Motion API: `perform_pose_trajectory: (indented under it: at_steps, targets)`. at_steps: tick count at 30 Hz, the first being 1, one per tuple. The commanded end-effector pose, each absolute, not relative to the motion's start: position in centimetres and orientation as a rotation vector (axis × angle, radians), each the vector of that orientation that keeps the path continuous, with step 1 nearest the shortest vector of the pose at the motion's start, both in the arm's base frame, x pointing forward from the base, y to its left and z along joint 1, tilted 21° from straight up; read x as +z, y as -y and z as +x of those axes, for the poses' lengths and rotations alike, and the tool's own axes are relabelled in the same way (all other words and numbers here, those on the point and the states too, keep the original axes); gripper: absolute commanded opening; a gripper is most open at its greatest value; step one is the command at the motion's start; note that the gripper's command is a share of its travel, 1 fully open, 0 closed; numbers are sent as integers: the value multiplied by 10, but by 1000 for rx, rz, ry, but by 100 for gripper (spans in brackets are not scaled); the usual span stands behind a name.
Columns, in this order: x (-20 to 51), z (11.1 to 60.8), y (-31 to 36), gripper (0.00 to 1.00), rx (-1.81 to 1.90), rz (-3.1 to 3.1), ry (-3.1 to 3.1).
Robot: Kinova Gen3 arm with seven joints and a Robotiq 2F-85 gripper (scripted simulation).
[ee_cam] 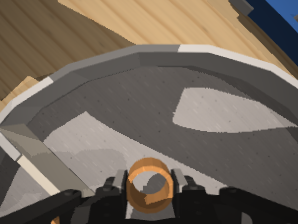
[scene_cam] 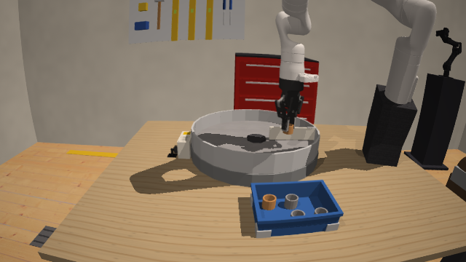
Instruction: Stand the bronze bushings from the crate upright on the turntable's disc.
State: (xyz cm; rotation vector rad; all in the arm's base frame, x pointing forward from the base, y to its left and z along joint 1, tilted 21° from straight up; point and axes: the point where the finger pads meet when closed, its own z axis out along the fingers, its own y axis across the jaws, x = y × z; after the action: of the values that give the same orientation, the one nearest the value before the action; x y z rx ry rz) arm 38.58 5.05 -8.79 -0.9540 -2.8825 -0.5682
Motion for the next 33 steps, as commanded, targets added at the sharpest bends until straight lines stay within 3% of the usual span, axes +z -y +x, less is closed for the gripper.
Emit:
perform_pose_trajectory:
  at_steps: [1, 33]
  targets:
    - [-89, 386, -50, 0, -567, -955, 2883]
    - [-126, 389, -65, 0, -567, -955, 2883]
